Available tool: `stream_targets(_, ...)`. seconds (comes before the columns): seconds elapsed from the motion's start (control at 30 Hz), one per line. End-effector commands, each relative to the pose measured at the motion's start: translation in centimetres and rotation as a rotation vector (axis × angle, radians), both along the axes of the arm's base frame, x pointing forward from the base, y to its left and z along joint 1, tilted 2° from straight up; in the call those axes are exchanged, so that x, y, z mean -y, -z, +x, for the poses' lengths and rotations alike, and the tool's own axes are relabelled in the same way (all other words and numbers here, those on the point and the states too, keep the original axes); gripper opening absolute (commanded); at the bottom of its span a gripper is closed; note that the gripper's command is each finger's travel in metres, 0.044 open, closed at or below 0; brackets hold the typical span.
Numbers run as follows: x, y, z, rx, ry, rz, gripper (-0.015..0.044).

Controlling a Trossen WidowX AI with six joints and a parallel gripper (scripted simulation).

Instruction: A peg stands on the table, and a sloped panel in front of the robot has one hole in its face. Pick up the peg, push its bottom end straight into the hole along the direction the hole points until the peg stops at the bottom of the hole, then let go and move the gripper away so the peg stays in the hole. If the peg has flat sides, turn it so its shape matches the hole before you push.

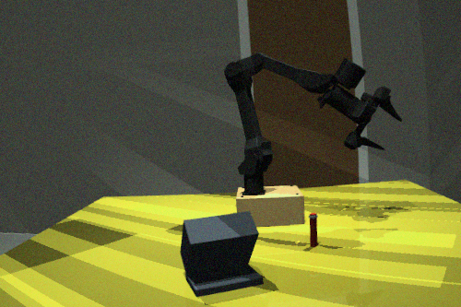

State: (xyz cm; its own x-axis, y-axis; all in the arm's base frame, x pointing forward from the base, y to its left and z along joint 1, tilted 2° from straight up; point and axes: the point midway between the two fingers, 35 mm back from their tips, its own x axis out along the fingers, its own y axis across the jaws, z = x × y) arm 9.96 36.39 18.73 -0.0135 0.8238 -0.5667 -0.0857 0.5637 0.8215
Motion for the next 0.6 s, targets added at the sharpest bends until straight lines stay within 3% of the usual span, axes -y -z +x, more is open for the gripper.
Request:
stream_targets(0.0,0.6,1.2,1.6,-0.084,0.105,-0.056,0.044)
stream_targets(0.57,4.6,5.8,8.0,-0.455,0.626,-0.258,0.044)
